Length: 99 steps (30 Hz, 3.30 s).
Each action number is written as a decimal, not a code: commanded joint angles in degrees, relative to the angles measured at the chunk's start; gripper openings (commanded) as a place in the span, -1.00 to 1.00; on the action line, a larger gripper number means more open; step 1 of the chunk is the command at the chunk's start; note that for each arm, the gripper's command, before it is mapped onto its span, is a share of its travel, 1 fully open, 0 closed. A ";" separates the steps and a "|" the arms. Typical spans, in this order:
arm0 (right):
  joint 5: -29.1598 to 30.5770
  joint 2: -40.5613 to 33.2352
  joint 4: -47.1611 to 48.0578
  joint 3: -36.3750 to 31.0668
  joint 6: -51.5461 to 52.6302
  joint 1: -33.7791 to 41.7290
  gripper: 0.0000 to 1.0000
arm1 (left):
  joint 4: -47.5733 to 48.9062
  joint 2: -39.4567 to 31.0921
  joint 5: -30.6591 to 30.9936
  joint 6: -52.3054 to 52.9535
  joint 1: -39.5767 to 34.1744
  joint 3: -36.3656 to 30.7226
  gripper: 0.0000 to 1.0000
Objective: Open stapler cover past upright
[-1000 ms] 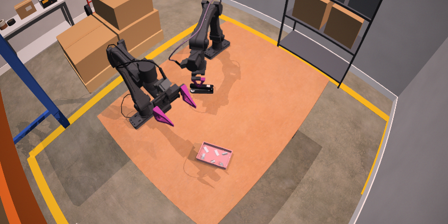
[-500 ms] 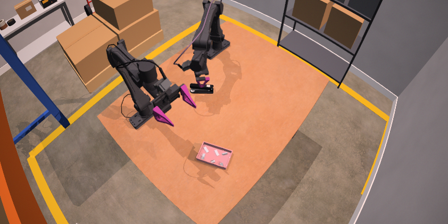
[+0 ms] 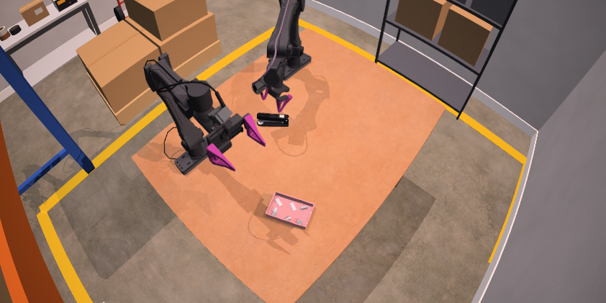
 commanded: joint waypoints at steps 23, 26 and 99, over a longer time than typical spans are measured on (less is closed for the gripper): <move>-0.37 -0.84 0.41 0.10 -0.36 -0.14 1.00 | 18.32 -16.23 -7.60 -44.11 -4.10 -17.85 1.00; -0.37 -0.84 0.41 0.10 -0.36 -0.14 1.00 | 18.29 -16.25 -7.63 -43.95 -4.17 -17.89 1.00; -0.37 -0.84 0.41 0.10 -0.36 -0.14 1.00 | -11.54 14.67 -5.82 -132.12 3.89 13.03 0.17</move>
